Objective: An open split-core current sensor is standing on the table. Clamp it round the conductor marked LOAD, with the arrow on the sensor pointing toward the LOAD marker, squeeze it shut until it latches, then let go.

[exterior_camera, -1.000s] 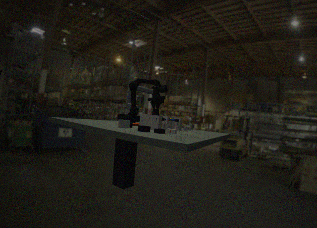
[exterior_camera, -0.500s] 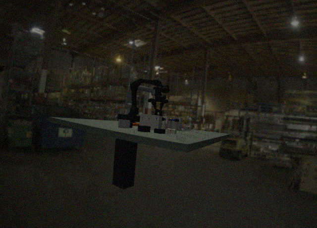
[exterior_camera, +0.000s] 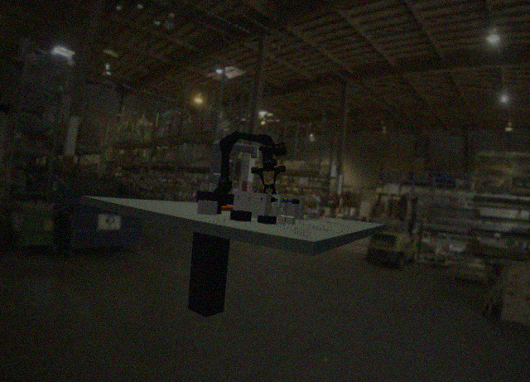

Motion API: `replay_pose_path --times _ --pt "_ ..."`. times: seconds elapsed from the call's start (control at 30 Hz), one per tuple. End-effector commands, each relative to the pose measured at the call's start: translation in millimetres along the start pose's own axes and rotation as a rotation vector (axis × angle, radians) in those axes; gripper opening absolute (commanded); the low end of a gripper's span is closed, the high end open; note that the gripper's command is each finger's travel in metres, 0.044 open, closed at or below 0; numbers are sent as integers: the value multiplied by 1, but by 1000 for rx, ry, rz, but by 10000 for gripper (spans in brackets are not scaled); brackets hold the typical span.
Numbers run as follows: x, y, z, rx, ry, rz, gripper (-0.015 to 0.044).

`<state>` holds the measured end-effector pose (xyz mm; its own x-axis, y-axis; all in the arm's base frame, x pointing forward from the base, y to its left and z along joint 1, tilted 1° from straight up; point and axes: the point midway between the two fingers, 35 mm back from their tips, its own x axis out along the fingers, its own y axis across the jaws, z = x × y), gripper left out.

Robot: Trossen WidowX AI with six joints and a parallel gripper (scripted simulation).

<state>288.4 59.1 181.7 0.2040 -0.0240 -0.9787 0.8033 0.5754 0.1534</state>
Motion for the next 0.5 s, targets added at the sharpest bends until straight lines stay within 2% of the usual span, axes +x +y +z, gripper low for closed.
replay_pose_path --times 0.0,0.47 --pt "-2 9 1 127 -13 23 0" --pt "1 30 0 586 -13 64 0"
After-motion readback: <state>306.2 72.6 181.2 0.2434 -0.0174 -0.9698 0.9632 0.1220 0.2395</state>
